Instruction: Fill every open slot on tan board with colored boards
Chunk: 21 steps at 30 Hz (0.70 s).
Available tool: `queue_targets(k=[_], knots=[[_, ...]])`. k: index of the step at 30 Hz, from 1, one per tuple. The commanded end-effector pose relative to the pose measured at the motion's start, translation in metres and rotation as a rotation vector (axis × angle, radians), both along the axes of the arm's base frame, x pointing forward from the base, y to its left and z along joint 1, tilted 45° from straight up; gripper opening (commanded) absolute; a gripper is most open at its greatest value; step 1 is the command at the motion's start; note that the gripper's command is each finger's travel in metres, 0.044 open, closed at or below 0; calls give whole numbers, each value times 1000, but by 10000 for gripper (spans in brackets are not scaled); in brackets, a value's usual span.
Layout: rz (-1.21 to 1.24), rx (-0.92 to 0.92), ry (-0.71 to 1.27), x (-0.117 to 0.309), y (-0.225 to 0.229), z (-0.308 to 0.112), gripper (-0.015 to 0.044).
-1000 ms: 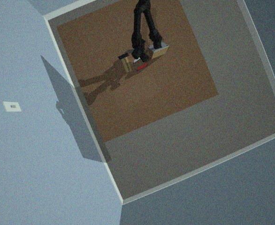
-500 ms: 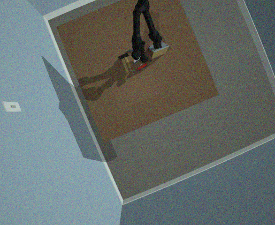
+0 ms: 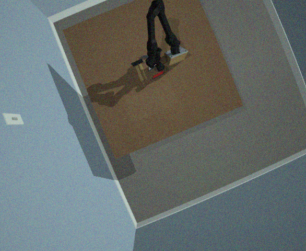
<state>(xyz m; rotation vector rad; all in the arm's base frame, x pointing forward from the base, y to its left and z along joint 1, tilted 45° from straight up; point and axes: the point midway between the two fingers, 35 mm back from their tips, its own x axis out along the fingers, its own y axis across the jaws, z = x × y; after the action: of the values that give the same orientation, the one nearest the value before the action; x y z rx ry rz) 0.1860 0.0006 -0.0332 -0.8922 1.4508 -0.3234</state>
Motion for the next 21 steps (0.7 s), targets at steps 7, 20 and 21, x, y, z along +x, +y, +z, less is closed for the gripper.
queue_targets(k=[7, 20, 21], knots=[[5, -10, 12, -1, -6, -5, 49], [5, -9, 12, -2, -5, -4, 0], [5, -9, 12, -2, -4, -3, 0]])
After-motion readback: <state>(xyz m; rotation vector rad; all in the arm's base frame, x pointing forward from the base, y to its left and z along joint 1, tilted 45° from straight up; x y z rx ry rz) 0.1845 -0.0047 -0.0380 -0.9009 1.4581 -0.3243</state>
